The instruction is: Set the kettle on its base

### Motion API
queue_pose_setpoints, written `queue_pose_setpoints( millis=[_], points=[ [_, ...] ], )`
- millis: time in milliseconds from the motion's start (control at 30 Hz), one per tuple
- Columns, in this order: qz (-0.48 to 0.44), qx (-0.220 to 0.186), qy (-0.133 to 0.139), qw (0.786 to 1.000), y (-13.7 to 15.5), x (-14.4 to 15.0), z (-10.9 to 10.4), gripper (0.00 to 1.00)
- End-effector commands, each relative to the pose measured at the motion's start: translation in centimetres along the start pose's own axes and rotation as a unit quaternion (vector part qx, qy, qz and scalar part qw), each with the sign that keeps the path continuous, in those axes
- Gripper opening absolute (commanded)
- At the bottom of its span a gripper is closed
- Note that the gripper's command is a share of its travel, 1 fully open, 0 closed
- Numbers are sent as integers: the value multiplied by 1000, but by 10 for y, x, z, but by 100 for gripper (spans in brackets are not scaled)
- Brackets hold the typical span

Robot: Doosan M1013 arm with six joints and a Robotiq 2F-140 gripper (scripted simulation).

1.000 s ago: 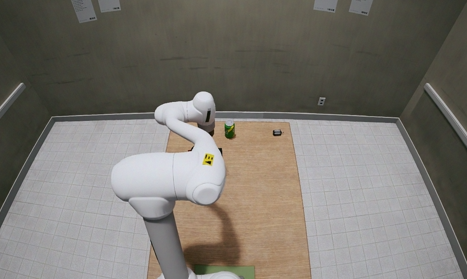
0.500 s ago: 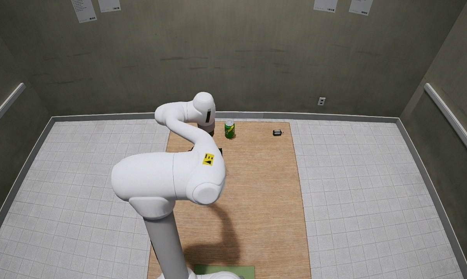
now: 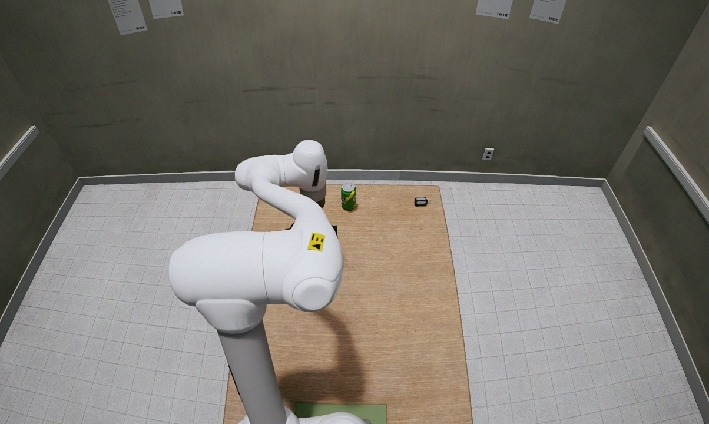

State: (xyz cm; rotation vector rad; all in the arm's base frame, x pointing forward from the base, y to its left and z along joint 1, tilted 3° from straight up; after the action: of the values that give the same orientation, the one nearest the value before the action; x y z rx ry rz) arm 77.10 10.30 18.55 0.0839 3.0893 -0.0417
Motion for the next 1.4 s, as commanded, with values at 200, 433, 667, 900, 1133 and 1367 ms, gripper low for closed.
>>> queue_pose_setpoints(
  millis=[200,433,667,900,1133,1367],
  points=[
    [0,0,-1,1000,0,0,1,10],
    [0,0,-1,1000,0,0,2,10],
    [0,0,-1,1000,0,0,2,52],
    [0,0,-1,1000,0,0,2,52],
    [0,0,-1,1000,0,0,2,52],
    [0,0,-1,1000,0,0,2,52]
  ],
)
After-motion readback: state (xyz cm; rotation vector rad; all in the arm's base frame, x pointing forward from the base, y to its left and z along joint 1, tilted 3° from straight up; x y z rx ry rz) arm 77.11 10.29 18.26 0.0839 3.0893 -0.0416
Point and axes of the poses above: the point where the finger pads meet when closed, its own z axis out along the fingers, its own x axis across the jaws, y = z × x, the point moved 1 cm from there along -z, back along the fingers, and after that the axes turned 8 degrees about z, right-handed, at the moved point
